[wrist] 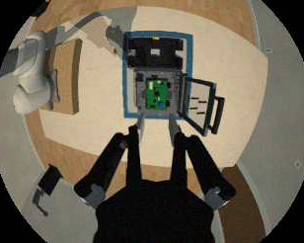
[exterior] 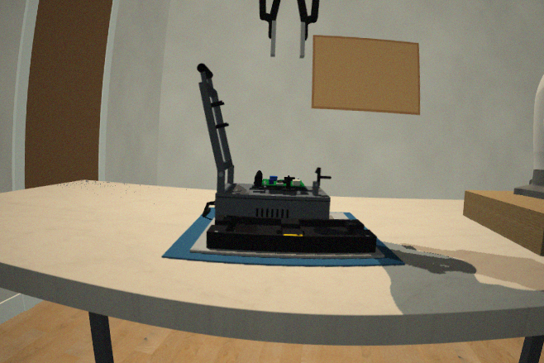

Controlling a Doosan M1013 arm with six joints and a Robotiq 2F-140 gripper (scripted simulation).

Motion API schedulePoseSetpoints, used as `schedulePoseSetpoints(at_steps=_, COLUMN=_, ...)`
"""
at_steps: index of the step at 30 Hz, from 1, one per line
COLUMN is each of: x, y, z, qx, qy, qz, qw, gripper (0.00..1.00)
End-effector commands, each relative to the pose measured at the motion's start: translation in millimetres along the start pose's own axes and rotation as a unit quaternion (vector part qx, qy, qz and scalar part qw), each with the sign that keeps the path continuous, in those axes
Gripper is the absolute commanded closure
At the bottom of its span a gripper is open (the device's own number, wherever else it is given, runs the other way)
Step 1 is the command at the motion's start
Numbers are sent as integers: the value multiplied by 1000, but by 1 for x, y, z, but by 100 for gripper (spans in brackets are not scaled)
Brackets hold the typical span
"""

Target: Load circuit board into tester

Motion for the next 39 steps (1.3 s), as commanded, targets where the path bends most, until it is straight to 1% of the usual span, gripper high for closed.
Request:
schedulePoseSetpoints(at_steps=1, x=0, y=0, z=0, qx=0, qy=0, qz=0, qw=1000, gripper=70)
schedulePoseSetpoints(at_steps=25, x=2, y=0, z=0, qx=0, qy=0, qz=0, qw=1000, gripper=70)
schedulePoseSetpoints(at_steps=32, x=18, y=1, z=0, qx=0, qy=0, qz=0, qw=1000, gripper=70)
schedulePoseSetpoints(at_steps=34, x=18, y=1, z=0, qx=0, qy=0, qz=0, qw=1000, gripper=70)
schedulePoseSetpoints(at_steps=39, x=41, y=2, z=0, qx=0, qy=0, qz=0, qw=1000, gripper=70)
Point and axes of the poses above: the point where the finger pads meet when closed, its own z axis out along the fingers, its own x axis across the jaws, y = z × x, the point moved 10 cm from there along -z, back along the fingers, and after that the axes turned 3 degrees about -z, right-handed, at the moved point
